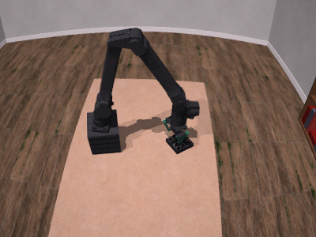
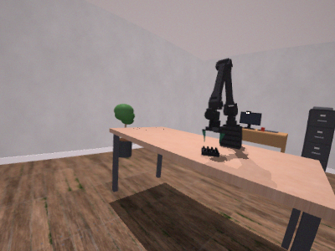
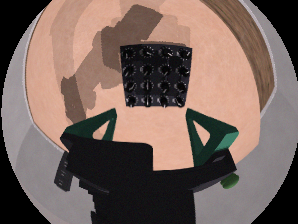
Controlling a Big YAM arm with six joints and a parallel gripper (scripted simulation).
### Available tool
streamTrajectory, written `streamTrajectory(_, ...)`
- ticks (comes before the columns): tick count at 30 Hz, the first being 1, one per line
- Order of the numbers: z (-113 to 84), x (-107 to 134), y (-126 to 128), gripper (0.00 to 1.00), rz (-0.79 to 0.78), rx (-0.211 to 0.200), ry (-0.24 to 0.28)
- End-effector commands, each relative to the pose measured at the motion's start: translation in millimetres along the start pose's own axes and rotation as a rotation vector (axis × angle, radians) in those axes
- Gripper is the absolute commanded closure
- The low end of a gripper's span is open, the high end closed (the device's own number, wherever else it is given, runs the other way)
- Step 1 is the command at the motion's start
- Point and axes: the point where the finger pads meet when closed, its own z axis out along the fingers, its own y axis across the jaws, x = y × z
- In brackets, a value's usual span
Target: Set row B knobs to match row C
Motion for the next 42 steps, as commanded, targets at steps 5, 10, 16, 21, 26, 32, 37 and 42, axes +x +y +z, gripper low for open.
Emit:
streamTrajectory(5, -9.5, 3.6, -11.0, 0.00, 0.005, 0.024, -0.043)
streamTrajectory(10, -9.0, 14.7, -10.8, 0.00, 0.004, 0.024, -0.042)
streamTrajectory(16, -8.6, 22.3, -10.7, 0.00, 0.004, 0.024, -0.042)
streamTrajectory(21, -8.3, 28.8, -10.7, 0.00, 0.004, 0.024, -0.041)
streamTrajectory(26, -7.7, 27.4, -12.9, 0.00, 0.004, 0.025, -0.043)
streamTrajectory(32, -7.1, 29.1, -9.8, 0.00, 0.003, 0.022, -0.039)
streamTrajectory(37, -7.1, 29.1, -9.8, 0.00, 0.003, 0.022, -0.039)
streamTrajectory(42, -7.1, 29.1, -9.8, 0.00, 0.003, 0.022, -0.039)
